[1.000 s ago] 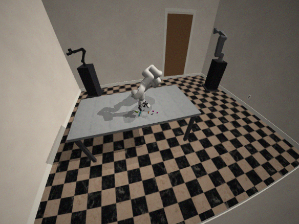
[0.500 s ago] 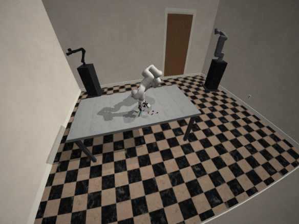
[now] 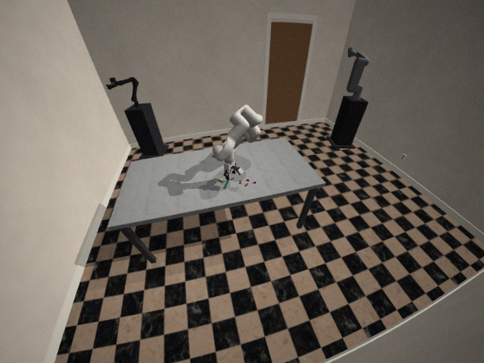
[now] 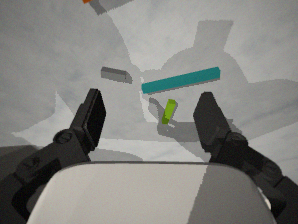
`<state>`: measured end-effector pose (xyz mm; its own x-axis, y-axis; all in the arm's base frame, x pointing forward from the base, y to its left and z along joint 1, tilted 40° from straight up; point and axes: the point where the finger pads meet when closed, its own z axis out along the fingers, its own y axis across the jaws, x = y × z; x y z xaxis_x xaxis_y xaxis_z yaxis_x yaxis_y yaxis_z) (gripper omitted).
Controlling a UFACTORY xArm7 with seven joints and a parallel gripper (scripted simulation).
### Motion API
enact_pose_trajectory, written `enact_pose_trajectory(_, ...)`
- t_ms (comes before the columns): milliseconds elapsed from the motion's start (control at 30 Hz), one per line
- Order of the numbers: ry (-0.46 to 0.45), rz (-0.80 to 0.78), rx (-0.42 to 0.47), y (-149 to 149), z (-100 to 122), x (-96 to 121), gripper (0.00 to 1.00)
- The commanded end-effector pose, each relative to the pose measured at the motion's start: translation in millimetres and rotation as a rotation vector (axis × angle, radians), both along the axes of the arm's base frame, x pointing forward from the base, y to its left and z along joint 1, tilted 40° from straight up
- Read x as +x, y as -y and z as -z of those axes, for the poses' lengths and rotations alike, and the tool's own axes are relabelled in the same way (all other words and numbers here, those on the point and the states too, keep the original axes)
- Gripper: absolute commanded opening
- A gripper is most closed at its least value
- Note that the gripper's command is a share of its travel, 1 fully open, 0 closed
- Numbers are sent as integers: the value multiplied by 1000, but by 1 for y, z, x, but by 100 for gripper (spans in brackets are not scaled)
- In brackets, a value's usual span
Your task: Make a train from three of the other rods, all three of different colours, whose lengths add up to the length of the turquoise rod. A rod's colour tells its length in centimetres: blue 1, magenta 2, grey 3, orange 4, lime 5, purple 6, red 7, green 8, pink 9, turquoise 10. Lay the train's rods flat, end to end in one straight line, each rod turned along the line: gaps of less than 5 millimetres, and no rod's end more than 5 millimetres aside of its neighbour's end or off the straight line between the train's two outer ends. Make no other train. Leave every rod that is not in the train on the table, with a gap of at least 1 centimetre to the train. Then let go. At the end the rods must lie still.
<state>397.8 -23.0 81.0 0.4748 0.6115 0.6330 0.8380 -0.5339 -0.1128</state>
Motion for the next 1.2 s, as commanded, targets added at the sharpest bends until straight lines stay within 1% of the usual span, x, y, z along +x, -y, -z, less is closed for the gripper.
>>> enact_pose_trajectory(0,2,2,-2,2,-1,0,100)
enact_pose_trajectory(800,7,-5,-4,2,0,0,100)
enact_pose_trajectory(933,57,-72,-27,2,1,-2,100)
enact_pose_trajectory(1100,182,-242,-85,2,4,-8,100)
enact_pose_trajectory(1167,182,-242,-85,2,4,-8,100)
